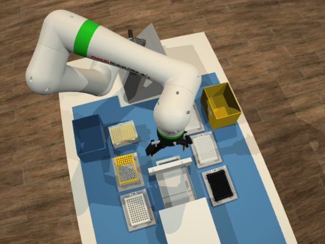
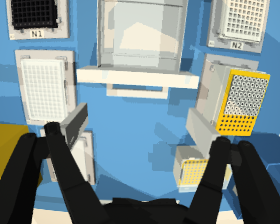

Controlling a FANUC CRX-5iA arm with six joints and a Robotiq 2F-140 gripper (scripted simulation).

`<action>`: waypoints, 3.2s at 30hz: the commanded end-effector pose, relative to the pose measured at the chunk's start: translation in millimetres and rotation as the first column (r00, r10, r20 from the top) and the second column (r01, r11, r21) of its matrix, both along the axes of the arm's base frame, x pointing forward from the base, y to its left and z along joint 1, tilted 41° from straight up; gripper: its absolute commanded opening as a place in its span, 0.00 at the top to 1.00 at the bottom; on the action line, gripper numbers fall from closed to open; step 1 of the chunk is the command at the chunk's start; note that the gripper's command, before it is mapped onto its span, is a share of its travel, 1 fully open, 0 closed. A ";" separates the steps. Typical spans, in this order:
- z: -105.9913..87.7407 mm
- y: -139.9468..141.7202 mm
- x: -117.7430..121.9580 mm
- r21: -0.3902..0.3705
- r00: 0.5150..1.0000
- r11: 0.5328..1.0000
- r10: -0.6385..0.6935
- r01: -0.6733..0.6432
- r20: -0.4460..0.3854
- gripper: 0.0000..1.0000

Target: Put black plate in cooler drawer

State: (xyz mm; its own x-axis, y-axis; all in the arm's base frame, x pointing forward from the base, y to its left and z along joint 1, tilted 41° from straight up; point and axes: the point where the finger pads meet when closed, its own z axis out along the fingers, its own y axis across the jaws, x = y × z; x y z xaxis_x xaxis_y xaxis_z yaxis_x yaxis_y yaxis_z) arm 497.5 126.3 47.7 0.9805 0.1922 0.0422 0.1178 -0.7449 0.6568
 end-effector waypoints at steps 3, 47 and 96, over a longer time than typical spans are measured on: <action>-5.1 8.7 6.8 -0.002 1.000 1.000 0.009 -0.009 -0.007 0.34; -75.1 121.4 96.2 -0.002 1.000 1.000 0.009 -0.009 -0.007 0.34; -124.8 174.4 148.0 -0.002 1.000 1.000 0.009 -0.009 -0.007 0.34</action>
State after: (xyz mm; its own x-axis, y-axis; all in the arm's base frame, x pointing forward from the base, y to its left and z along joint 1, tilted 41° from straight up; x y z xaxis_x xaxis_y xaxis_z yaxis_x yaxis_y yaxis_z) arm 645.1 301.9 -75.5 0.9791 0.2005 0.0345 0.1289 -0.7425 0.6573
